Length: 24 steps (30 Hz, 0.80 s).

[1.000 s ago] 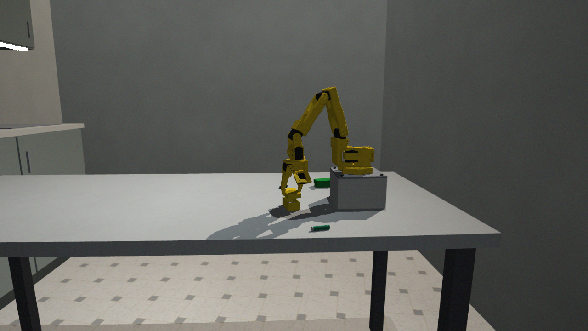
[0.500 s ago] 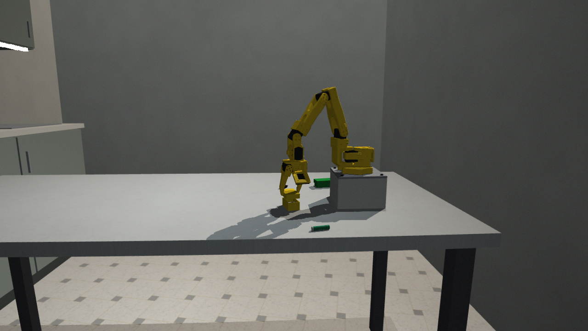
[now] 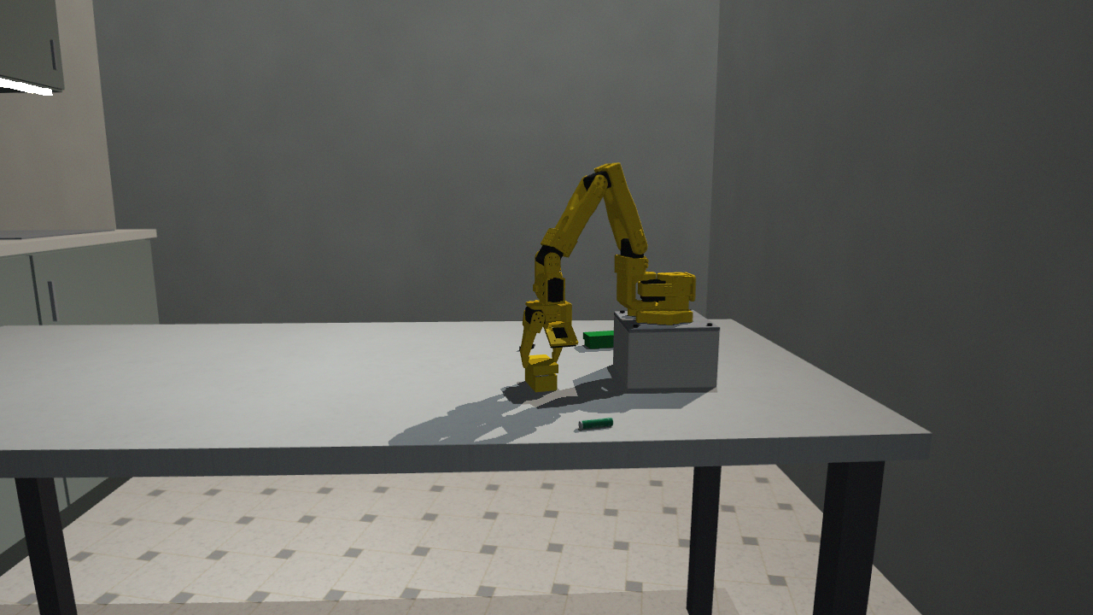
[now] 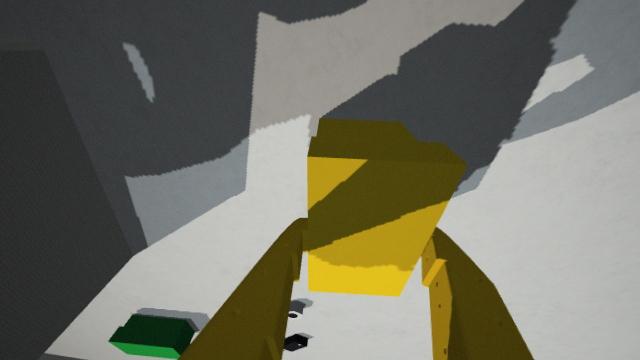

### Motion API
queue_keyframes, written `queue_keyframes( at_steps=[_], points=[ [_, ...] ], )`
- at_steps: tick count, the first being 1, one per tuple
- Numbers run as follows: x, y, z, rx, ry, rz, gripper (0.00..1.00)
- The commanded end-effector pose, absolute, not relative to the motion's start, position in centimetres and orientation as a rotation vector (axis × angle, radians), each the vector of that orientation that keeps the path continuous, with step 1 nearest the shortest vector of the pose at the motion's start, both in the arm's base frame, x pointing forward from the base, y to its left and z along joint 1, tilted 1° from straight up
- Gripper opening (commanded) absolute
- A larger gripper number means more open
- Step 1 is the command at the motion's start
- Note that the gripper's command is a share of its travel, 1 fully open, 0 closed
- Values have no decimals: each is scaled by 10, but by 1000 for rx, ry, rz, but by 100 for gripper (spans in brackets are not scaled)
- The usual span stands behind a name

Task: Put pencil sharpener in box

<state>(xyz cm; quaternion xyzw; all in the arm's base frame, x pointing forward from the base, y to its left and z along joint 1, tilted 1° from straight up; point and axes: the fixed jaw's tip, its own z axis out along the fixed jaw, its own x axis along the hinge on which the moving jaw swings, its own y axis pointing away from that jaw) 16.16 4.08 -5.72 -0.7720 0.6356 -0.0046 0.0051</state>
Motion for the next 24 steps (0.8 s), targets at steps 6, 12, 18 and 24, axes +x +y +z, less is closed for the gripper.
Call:
queue_keyframes(
  at_steps=[6, 12, 18, 24],
  points=[
    [160, 41, -61, -2420, 1993, -8, 22],
    [160, 41, -61, -2420, 1993, -8, 22],
    [160, 41, -60, -2420, 1993, -8, 22],
    [161, 41, -57, -2420, 1993, -8, 22]
  ],
)
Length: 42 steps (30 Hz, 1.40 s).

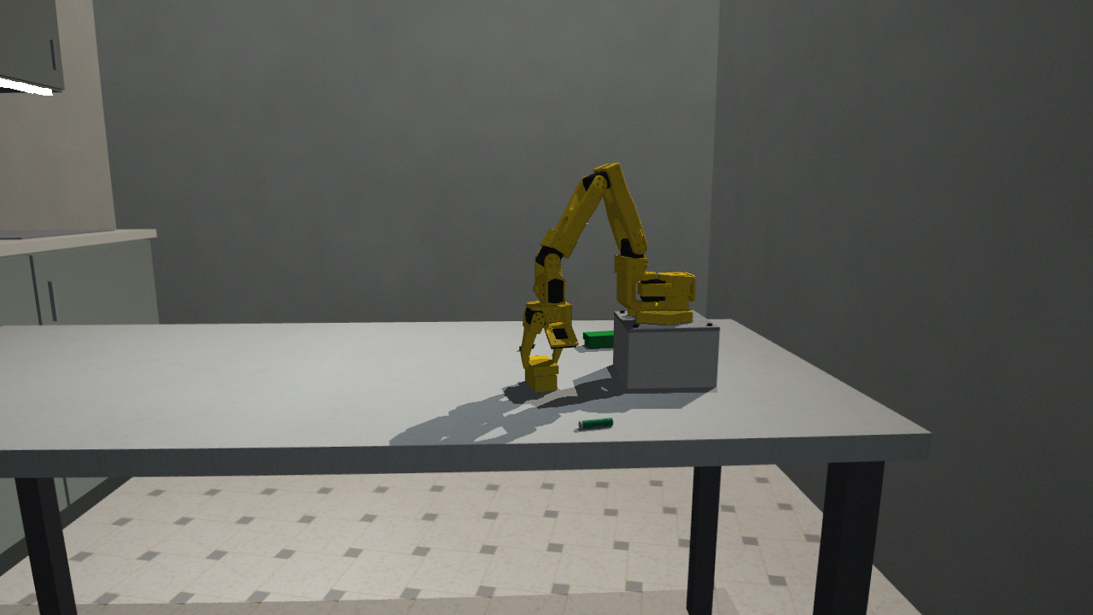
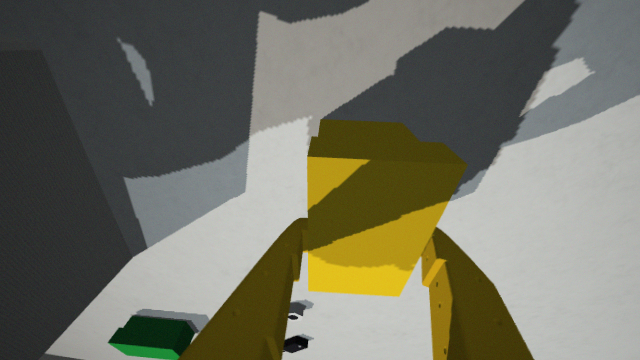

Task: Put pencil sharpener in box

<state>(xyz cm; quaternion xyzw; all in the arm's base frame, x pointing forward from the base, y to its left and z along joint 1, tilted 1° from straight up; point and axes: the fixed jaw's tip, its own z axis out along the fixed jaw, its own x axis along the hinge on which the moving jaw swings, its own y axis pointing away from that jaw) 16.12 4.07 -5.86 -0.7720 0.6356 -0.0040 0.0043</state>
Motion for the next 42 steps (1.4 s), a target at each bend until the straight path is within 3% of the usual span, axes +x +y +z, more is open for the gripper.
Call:
queue_keyframes(
  at_steps=[1, 42],
  points=[
    [161, 41, -56, -2420, 1993, -8, 22],
    [159, 41, -47, -2422, 1994, -5, 22]
  ],
)
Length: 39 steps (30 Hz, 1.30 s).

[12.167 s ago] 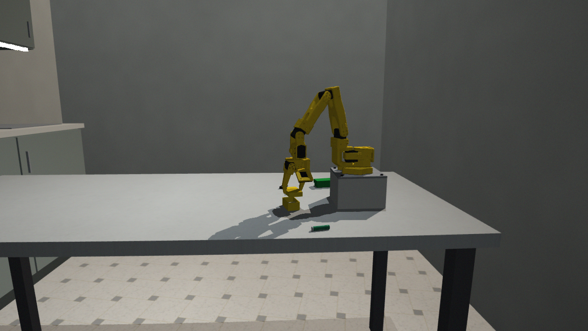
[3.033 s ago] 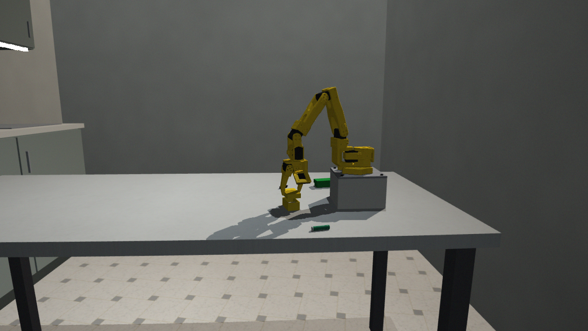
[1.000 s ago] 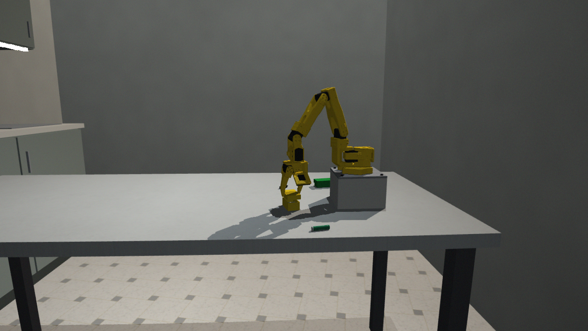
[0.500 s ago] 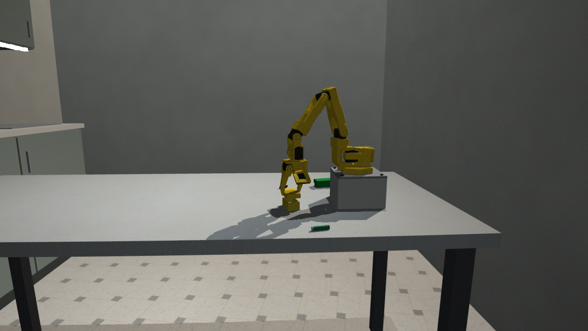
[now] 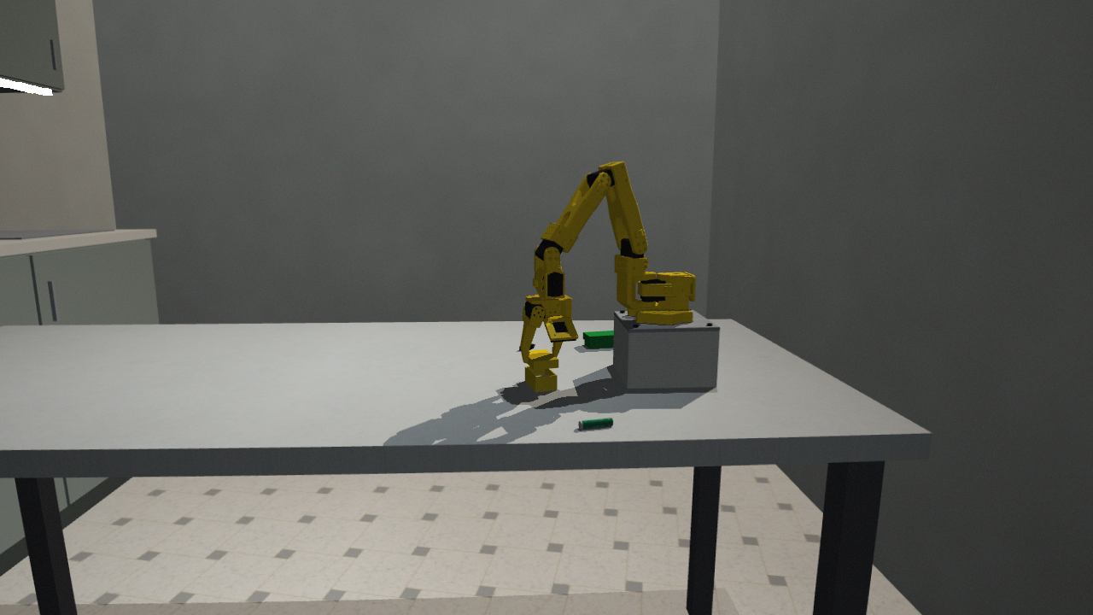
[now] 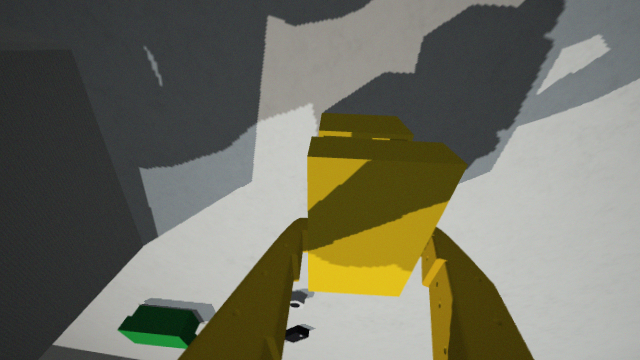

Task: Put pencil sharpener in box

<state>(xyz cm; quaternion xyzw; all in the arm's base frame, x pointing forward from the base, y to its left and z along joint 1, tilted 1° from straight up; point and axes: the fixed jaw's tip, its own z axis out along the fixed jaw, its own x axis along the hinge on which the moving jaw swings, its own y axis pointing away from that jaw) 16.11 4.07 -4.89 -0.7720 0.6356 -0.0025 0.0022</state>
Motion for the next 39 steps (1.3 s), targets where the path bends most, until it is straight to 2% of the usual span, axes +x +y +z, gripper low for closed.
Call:
queue_keyframes(
  at_steps=[1, 39],
  points=[
    [159, 41, -47, -2422, 1994, -4, 22],
    [159, 41, -54, -2423, 1995, -3, 22]
  ],
)
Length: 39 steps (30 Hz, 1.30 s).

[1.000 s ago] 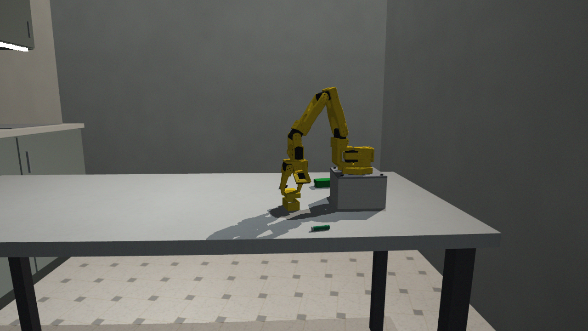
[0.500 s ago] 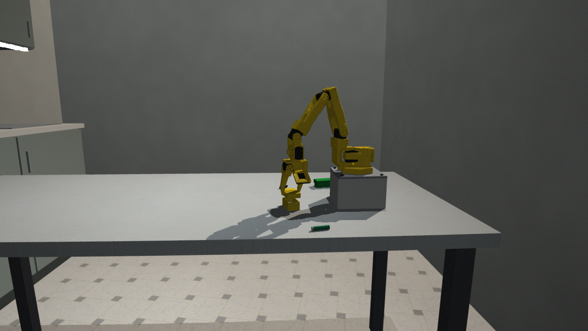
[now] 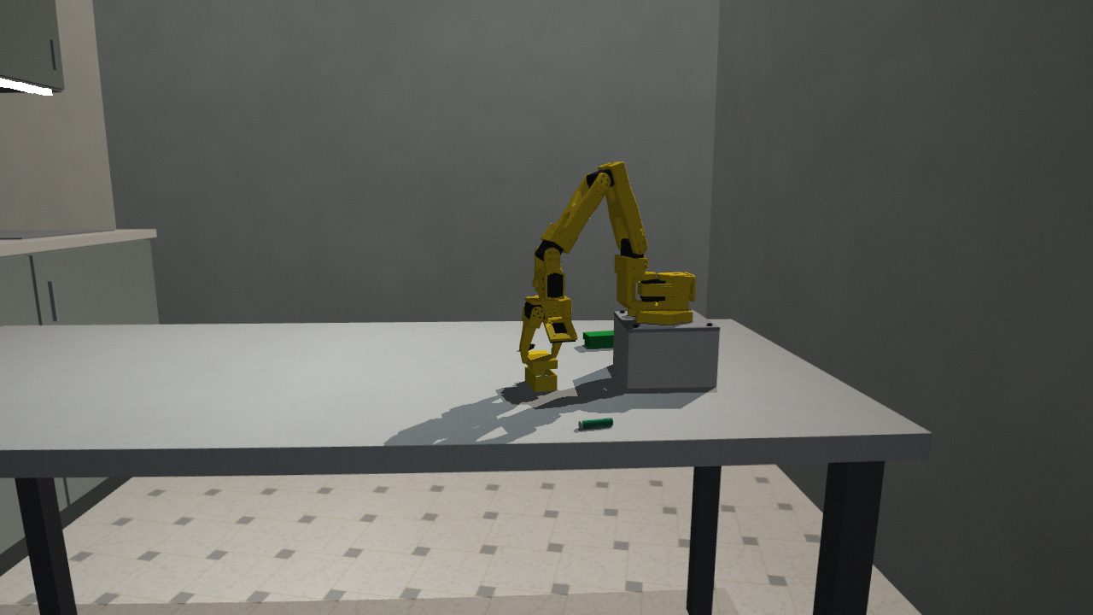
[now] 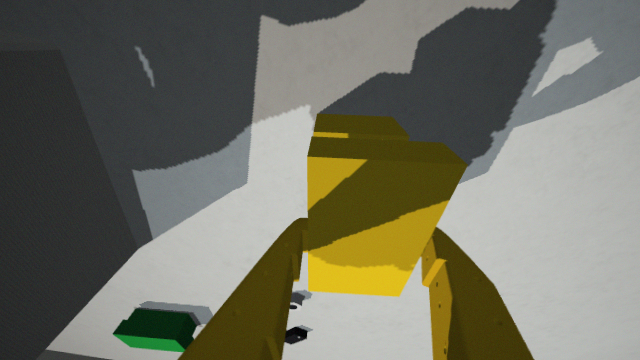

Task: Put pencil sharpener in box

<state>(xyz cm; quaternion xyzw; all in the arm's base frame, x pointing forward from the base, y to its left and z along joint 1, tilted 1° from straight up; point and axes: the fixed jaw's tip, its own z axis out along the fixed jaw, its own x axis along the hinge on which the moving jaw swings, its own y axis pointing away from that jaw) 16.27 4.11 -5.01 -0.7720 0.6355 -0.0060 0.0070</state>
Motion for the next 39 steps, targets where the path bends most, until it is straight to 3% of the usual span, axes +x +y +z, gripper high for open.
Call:
queue_keyframes(
  at_steps=[1, 39],
  points=[
    [159, 41, -55, -2423, 1995, -3, 22],
    [159, 41, -56, -2423, 1995, -3, 22]
  ],
)
